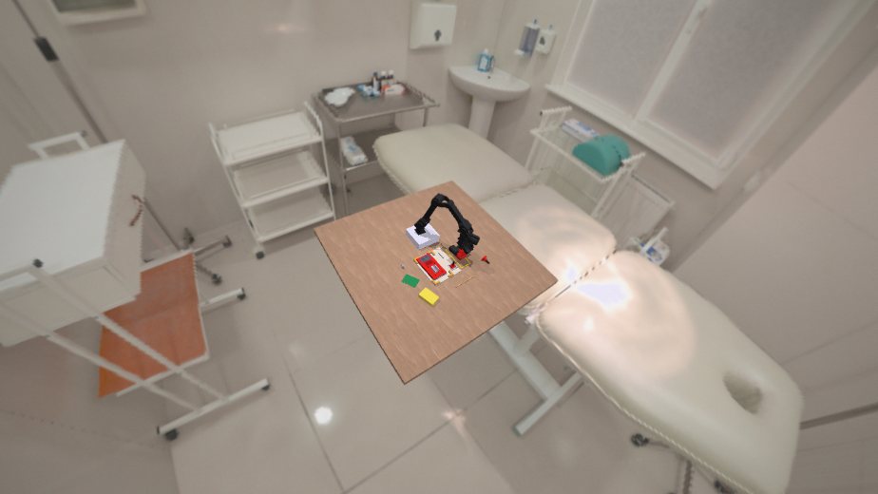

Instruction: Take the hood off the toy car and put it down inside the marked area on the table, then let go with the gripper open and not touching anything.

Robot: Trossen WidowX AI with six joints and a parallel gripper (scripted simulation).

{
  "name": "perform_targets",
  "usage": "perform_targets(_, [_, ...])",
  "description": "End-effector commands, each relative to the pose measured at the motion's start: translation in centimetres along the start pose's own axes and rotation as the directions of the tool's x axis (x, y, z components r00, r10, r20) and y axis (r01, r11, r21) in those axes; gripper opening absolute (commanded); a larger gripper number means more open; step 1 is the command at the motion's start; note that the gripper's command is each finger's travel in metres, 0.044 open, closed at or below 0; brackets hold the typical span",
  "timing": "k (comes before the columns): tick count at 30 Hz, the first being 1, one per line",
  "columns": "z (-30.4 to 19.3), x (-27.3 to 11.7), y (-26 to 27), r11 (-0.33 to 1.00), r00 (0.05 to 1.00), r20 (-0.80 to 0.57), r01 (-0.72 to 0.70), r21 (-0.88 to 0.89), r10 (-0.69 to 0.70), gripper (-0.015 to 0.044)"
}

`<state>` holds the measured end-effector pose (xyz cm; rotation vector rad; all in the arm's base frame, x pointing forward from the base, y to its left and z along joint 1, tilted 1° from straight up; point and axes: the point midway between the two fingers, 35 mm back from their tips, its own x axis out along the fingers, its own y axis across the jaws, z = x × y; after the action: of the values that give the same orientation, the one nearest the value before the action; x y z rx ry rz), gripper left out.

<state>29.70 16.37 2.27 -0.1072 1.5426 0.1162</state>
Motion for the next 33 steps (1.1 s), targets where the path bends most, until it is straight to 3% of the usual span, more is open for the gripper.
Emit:
perform_targets(1, [-0.3,0.6,-0.1,1.0,1.0,-0.011,0.003,0.006,-0.003,0.0])
perform_targets(33, [-0.4,2.1,-0.1,1.0,1.0,-0.011,0.003,0.006,-0.003,0.0])
